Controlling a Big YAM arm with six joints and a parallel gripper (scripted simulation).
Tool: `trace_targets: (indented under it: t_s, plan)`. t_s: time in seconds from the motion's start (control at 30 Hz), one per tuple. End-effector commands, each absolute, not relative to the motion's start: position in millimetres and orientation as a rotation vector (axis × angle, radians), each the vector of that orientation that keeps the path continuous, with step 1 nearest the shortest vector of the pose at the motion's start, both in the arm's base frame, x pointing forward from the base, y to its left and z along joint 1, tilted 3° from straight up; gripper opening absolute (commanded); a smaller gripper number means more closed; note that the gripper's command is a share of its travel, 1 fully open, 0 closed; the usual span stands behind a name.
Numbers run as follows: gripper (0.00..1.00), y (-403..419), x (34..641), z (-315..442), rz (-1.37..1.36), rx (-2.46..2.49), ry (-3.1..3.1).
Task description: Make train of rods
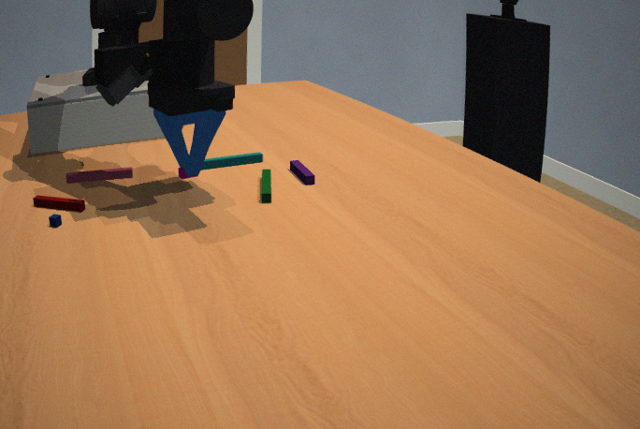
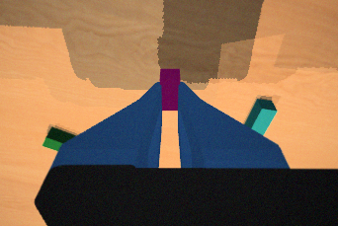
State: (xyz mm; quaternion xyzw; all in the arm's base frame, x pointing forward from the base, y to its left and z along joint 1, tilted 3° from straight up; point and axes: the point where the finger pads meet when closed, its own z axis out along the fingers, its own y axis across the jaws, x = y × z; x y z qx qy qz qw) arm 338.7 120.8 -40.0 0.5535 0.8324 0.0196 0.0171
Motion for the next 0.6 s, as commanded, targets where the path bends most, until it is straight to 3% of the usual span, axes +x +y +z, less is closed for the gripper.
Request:
trace_targets:
  t_s: [0.0,0.57]
  plan:
    - [0.05,122.9,338.5,-42.7,0.058,1.719,2.584]
    - [0.05,119.8,341.2,-36.4,0.083,1.702,2.579]
